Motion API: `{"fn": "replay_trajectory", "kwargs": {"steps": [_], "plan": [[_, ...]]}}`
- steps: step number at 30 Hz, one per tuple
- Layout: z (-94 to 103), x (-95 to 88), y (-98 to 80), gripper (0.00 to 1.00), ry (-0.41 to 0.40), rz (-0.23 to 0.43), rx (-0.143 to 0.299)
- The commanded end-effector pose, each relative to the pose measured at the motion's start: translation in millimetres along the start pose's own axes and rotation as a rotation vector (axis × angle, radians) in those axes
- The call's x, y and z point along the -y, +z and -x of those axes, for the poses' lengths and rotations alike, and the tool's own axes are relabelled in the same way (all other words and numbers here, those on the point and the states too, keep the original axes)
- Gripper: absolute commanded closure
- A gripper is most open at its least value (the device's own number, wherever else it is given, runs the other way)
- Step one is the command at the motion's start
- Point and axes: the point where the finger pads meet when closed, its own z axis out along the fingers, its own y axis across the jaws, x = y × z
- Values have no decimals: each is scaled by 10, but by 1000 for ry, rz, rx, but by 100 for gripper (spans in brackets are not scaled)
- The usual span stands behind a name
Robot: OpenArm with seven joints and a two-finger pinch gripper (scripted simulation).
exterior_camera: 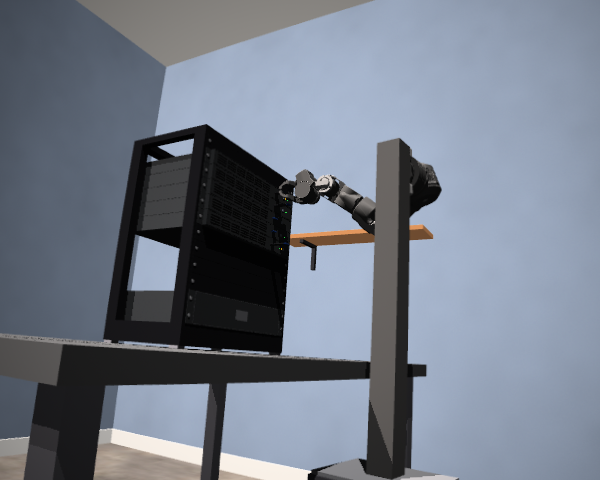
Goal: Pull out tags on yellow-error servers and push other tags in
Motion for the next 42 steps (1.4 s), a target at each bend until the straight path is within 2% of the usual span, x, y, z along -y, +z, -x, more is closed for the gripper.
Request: {"fn": "replay_trajectory", "kwargs": {"steps": [1,6,17,24,42], "plan": [[-33,-21,-20,100,2,4,-12],[-37,-22,-122,100,2,4,-12],[-38,-22,-132,100,2,4,-12],[-42,-23,-250,100,2,4,-12],[-48,-25,-289,100,2,4,-12]]}}
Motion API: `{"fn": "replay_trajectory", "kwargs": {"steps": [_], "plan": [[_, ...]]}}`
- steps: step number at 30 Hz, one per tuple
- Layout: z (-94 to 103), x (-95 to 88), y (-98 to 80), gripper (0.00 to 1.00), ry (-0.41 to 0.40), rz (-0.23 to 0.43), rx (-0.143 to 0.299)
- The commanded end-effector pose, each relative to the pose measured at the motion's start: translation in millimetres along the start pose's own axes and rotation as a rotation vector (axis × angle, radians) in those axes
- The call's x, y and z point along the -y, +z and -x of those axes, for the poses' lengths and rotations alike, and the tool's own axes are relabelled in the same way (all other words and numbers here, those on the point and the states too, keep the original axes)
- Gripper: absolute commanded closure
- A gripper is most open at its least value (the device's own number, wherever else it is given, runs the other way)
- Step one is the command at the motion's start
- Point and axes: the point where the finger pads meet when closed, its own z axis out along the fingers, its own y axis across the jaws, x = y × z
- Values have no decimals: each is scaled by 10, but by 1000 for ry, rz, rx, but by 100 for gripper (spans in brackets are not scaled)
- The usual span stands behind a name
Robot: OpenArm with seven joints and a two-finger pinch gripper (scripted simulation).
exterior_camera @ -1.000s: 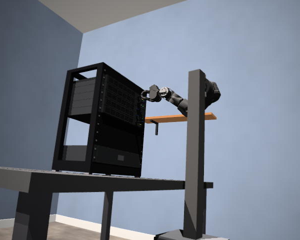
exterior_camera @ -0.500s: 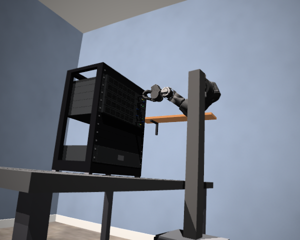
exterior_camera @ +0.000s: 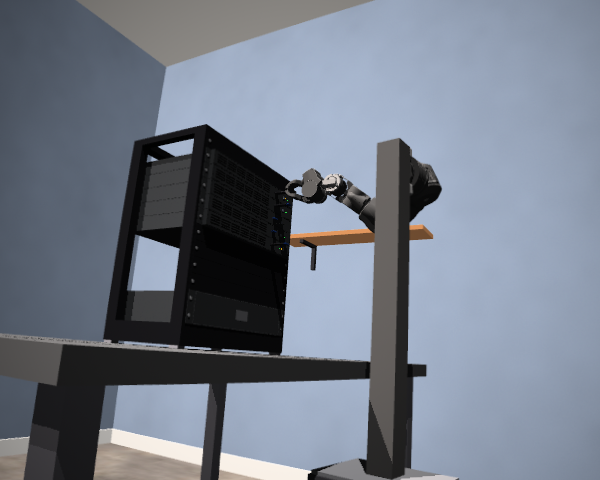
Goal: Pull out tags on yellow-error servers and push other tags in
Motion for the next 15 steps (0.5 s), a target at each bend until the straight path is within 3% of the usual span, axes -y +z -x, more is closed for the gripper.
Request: {"fn": "replay_trajectory", "kwargs": {"steps": [1,8,9,15], "plan": [[-48,-31,-31,100,1,6,-20],[-48,-31,-31,100,1,6,-20],[-48,-31,-31,90,1,6,-20],[-44,-27,-28,90,1,5,-19]]}}
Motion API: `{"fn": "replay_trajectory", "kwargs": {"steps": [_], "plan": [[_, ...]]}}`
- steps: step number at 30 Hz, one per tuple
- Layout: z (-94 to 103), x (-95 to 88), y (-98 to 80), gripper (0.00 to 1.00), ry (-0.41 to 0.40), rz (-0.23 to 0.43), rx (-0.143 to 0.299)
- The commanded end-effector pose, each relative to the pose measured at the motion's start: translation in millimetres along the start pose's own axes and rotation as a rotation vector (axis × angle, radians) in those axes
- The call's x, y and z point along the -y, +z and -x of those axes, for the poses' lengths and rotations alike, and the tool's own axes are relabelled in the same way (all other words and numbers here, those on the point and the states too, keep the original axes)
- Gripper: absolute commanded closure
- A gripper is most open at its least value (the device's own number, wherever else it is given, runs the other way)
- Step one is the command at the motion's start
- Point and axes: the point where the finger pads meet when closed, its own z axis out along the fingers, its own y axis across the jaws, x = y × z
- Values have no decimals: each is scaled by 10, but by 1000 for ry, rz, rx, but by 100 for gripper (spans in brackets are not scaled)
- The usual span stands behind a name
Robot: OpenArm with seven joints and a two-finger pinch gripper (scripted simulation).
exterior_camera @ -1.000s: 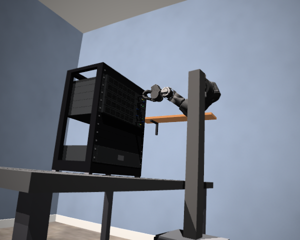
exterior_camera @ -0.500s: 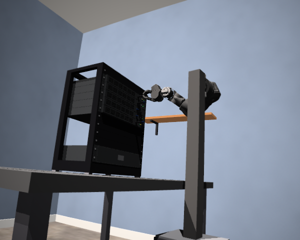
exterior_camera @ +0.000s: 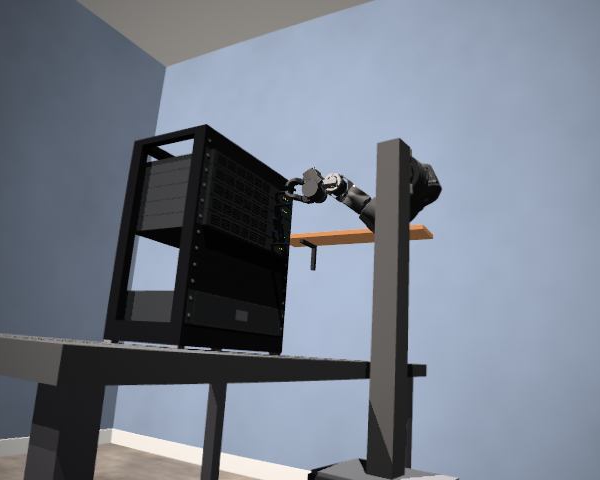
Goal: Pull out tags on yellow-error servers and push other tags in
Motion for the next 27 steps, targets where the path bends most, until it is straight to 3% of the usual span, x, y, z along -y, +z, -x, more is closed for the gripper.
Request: {"fn": "replay_trajectory", "kwargs": {"steps": [1,22,27], "plan": [[-2,-19,-7,90,0,3,-2],[-4,-21,-11,90,0,4,-3],[14,-20,-250,90,0,5,-3]]}}
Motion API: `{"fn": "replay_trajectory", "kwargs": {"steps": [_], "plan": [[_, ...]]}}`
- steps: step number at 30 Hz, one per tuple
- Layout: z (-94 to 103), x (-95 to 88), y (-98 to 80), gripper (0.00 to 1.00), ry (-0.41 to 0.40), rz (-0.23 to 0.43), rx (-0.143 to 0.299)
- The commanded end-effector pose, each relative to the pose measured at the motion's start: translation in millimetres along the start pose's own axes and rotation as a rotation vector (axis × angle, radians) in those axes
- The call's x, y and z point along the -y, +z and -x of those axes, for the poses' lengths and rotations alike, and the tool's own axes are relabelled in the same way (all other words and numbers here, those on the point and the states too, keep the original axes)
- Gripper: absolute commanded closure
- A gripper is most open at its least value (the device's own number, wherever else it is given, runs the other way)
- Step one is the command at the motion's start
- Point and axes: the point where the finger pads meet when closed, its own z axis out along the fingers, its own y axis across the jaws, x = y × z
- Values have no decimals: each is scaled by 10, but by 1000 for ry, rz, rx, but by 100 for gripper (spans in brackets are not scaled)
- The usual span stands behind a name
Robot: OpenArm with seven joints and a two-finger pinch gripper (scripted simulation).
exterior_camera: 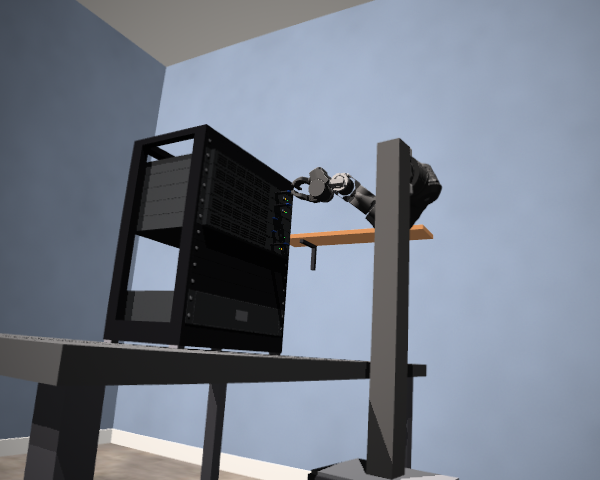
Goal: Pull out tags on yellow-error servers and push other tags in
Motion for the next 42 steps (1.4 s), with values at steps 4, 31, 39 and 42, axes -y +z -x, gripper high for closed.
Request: {"fn": "replay_trajectory", "kwargs": {"steps": [4,31,39,42], "plan": [[40,-15,-261,90,23,-4,9],[53,21,-771,100,23,-5,11],[53,21,-771,100,23,-5,11],[53,21,-771,100,23,-5,11]]}}
